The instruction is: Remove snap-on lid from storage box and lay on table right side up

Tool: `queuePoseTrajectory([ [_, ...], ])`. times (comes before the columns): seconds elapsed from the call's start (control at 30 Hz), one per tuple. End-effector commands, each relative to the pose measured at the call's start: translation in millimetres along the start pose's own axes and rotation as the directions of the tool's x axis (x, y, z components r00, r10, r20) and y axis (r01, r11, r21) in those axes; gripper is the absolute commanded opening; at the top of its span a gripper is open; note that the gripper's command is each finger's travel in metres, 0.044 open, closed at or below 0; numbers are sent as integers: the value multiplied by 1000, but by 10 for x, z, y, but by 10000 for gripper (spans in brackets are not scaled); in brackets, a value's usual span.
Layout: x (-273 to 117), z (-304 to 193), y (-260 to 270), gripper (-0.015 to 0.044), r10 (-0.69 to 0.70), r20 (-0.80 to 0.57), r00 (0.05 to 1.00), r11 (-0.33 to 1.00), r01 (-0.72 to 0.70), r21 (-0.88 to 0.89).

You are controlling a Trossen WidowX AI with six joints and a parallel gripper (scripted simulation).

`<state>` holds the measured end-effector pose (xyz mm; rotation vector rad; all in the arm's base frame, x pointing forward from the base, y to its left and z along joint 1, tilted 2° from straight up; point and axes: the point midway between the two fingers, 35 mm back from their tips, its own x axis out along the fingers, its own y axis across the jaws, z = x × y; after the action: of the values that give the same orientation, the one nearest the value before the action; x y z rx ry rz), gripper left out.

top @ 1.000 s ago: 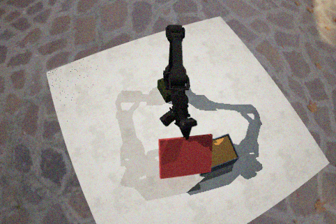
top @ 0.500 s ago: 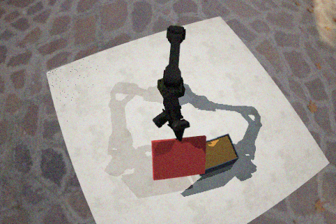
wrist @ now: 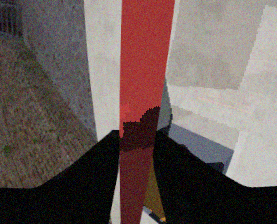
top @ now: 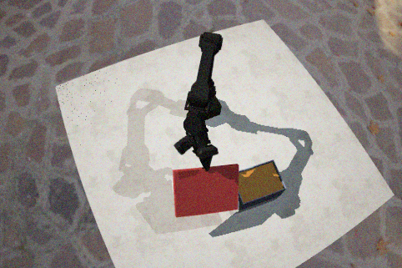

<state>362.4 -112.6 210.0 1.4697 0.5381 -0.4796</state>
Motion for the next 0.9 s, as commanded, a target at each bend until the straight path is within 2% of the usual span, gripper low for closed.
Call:
queuePoseTrajectory([
  [0.0,-19,90,32,0,11,-1,1000,1000,-11,-8],
  [0.87,-47,608,15,0,10,1,1000,1000,-10,-11],
])
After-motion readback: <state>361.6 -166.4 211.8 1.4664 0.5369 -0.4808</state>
